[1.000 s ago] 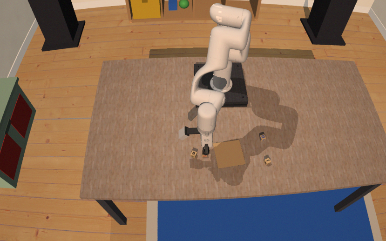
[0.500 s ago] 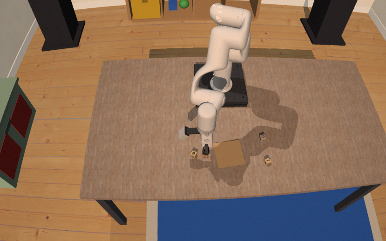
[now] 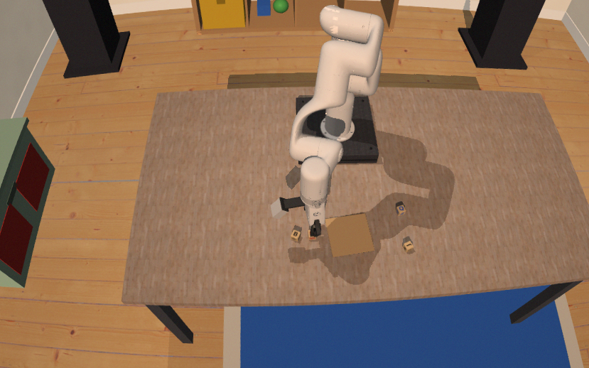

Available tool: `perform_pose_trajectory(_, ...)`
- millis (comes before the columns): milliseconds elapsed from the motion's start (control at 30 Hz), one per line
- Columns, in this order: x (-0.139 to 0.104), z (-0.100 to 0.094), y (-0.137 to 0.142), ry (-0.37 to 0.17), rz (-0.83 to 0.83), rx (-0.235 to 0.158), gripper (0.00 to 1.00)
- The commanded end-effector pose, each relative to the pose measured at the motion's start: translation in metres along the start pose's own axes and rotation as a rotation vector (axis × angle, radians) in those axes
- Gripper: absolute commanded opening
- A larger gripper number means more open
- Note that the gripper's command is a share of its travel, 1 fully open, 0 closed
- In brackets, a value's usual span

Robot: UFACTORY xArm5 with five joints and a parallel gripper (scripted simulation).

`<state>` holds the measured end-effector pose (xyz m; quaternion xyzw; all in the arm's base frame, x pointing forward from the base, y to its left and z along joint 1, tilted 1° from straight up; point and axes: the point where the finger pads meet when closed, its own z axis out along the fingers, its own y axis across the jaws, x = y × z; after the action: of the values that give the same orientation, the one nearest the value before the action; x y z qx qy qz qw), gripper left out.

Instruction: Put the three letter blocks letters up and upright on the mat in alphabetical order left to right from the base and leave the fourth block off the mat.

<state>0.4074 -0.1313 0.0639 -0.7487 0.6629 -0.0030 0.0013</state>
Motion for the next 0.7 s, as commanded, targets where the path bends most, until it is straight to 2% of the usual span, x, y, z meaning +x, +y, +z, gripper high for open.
perform_pose_trajectory(0, 0.0031, -0.0008, -0.0010, 0.002, -0.139, 0.003, 1.00)
perform_pose_trajectory(300, 0.0075, -0.0002, -0.0006, 0.002, -0.373, 0.003, 1.00)
perform_pose_trajectory(367, 0.0075, -0.0002, -0.0006, 0.002, -0.373, 0.003, 1.00)
perform_pose_trajectory(400, 0.0087, 0.0000, -0.0004, 0.002, -0.440, 0.003, 1.00)
perform_pose_trajectory(667, 0.0125, 0.0006, 0.0000, 0.003, -0.640, 0.002, 1.00)
